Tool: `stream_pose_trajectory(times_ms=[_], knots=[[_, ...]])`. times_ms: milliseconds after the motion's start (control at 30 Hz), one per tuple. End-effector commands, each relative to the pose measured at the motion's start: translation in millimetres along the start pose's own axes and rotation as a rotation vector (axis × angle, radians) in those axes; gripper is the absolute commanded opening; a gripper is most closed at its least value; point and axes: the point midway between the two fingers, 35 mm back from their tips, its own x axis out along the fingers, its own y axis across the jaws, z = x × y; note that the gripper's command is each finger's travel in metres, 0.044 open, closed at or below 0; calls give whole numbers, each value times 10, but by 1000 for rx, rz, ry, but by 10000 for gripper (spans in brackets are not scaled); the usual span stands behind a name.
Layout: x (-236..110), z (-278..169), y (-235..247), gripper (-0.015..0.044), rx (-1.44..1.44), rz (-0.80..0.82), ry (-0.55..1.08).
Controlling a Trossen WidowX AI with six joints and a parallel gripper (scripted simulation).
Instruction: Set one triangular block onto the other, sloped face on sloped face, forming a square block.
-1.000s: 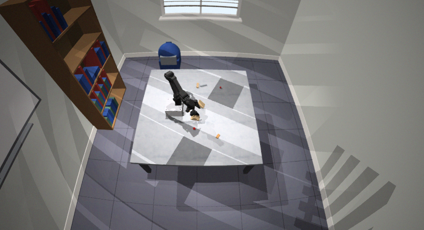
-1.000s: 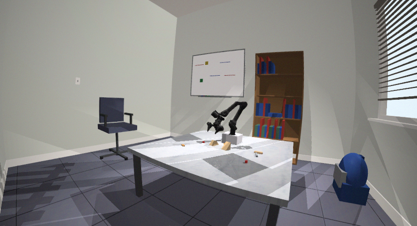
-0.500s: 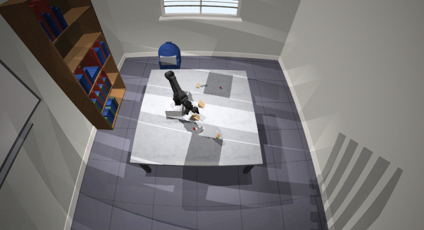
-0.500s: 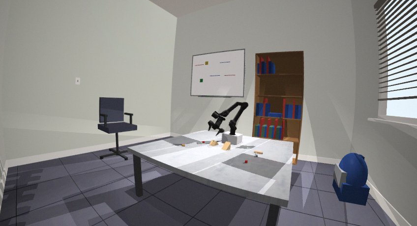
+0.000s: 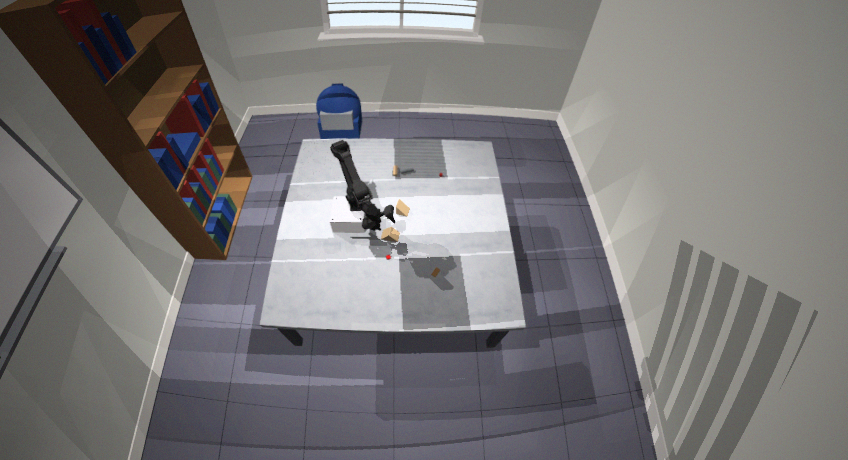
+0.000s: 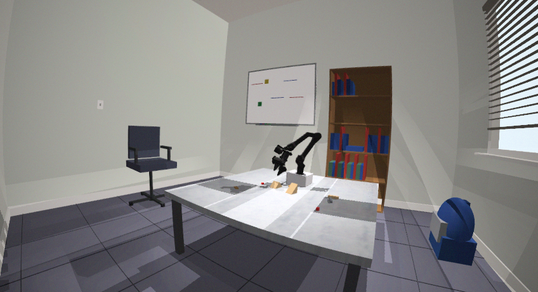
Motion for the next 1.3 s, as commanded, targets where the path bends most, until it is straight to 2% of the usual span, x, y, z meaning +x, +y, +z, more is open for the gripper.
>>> stream_pose_trajectory(times_ms=[0,433,1000,1267], knots=[[-96,-121,-235,440,-712,-14,26],[-159,-235,-432,440,-1349,-6,70],[-154,-233,-434,440,-1354,-6,70],[109,-154,-442,440,-1356,-9,75]])
